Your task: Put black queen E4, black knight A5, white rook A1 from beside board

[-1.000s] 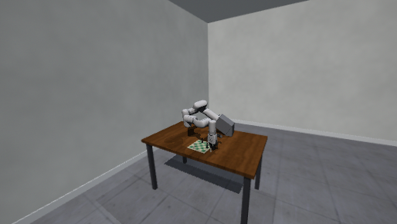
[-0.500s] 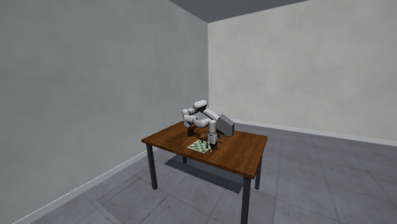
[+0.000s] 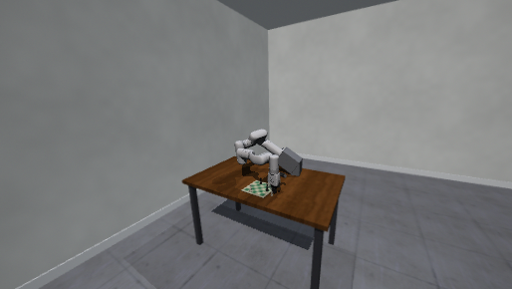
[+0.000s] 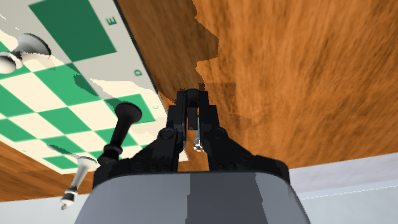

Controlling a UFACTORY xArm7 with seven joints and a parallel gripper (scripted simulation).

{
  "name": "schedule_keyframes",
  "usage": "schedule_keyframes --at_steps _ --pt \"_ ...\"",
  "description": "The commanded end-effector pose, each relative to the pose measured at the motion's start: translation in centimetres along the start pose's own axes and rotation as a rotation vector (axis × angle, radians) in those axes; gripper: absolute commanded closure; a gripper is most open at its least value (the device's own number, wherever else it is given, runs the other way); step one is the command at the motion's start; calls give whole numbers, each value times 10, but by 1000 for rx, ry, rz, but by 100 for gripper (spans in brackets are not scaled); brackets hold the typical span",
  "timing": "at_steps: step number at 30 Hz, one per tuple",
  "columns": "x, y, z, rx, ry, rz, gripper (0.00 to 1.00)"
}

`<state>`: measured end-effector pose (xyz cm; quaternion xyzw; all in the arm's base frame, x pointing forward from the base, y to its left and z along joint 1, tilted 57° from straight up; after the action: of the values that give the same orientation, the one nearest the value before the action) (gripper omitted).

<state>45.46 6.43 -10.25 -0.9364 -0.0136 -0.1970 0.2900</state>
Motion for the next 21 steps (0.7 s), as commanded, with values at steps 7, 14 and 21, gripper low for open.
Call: schedule_keyframes --at_steps 7,14,21 --pt "0 -3 1 5 0 -2 100" --pt "0 -14 1 5 0 -2 100" --pt "0 -62 1 5 0 -2 100"
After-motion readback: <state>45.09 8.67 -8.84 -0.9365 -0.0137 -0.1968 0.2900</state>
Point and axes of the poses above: the point where the finger pads meet when closed, its own y axis out along the fingers, its own z axis across the jaws, x = y × z, the point moved 8 cm from there along -y, back along the fingers, and after that the axes turned 4 degrees about y, right-handed, at the moved point
